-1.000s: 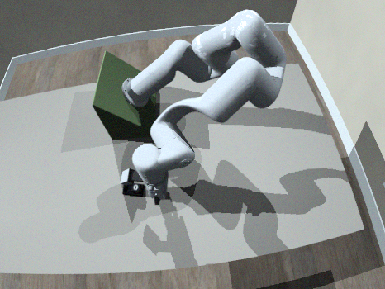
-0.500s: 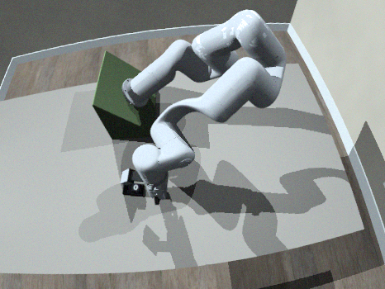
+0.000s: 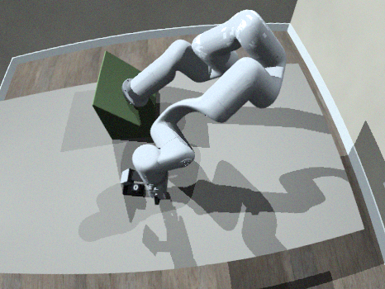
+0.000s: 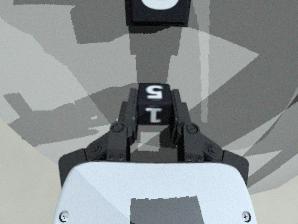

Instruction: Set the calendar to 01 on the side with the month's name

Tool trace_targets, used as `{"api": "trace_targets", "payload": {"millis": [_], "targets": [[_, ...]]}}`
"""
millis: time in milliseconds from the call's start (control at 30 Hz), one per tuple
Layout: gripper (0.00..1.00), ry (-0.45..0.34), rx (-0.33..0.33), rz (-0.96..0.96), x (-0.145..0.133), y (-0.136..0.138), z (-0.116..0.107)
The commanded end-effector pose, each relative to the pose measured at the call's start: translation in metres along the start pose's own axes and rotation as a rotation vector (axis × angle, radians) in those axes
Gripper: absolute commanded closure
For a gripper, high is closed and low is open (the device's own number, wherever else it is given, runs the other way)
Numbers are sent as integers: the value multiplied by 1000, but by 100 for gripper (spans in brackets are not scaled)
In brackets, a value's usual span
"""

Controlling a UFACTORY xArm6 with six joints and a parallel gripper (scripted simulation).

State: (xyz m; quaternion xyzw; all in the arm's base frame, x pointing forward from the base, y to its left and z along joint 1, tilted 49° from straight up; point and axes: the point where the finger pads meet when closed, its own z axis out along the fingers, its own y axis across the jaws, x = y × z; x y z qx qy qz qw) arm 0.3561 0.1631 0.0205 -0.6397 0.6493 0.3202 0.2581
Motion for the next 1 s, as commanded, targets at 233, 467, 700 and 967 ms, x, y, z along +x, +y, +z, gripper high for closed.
{"api": "trace_targets", "payload": {"millis": [233, 467, 700, 967], "targets": [[73, 0, 3, -1, 0, -1, 2], [73, 0, 3, -1, 0, -1, 3], [73, 0, 3, -1, 0, -1, 3], [73, 0, 3, -1, 0, -1, 3]]}}
